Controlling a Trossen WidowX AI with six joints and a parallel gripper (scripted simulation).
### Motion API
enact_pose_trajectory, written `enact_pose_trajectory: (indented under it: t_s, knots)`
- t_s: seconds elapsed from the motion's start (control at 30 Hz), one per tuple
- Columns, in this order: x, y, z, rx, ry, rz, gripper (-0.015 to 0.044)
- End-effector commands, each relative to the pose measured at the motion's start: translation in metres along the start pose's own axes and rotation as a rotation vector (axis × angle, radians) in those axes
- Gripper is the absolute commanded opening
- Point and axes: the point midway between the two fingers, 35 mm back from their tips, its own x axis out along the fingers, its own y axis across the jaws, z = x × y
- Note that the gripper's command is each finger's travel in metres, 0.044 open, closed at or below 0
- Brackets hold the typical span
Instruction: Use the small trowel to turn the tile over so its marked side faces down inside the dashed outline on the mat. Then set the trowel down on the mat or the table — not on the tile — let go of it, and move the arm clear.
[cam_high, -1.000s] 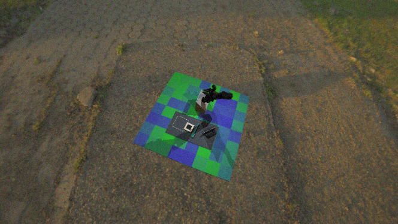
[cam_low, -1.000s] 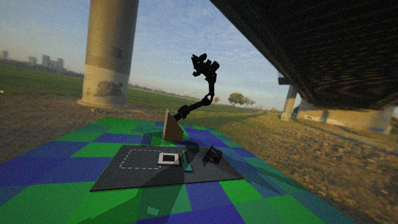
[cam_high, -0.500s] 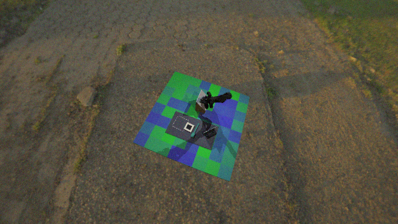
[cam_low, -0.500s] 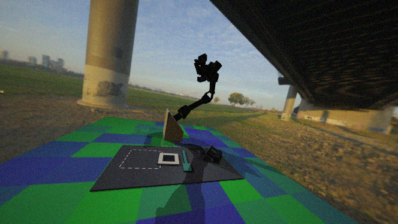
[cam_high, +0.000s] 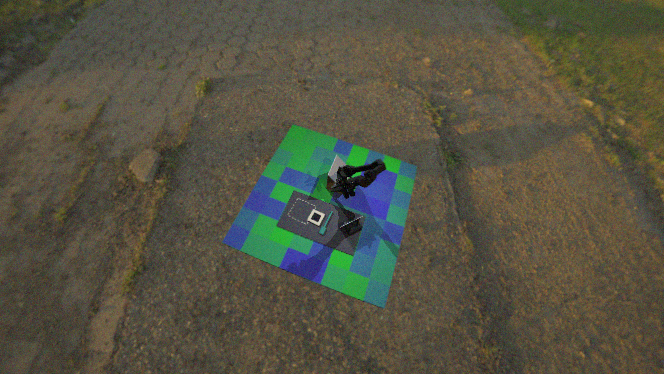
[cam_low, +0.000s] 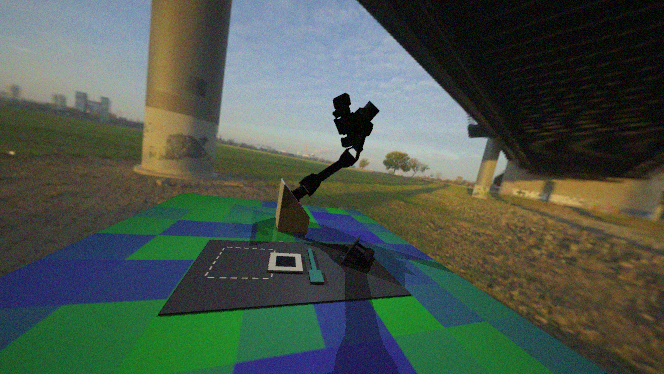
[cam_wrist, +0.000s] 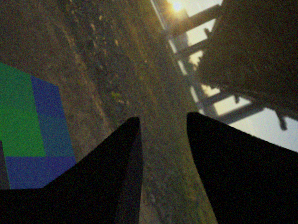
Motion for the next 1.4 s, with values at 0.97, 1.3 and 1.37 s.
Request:
enact_pose_trajectory:
  t_s: [0.97,1.3,1.37]
  knots:
    - [0.027,0.234,0.044,0.486,0.312,0.728,0.01]
    - [0.012,0.309,0.042,0.627,0.56,0.884,0.01]
    - [0.008,0.324,0.04,0.653,0.618,0.908,0.01]
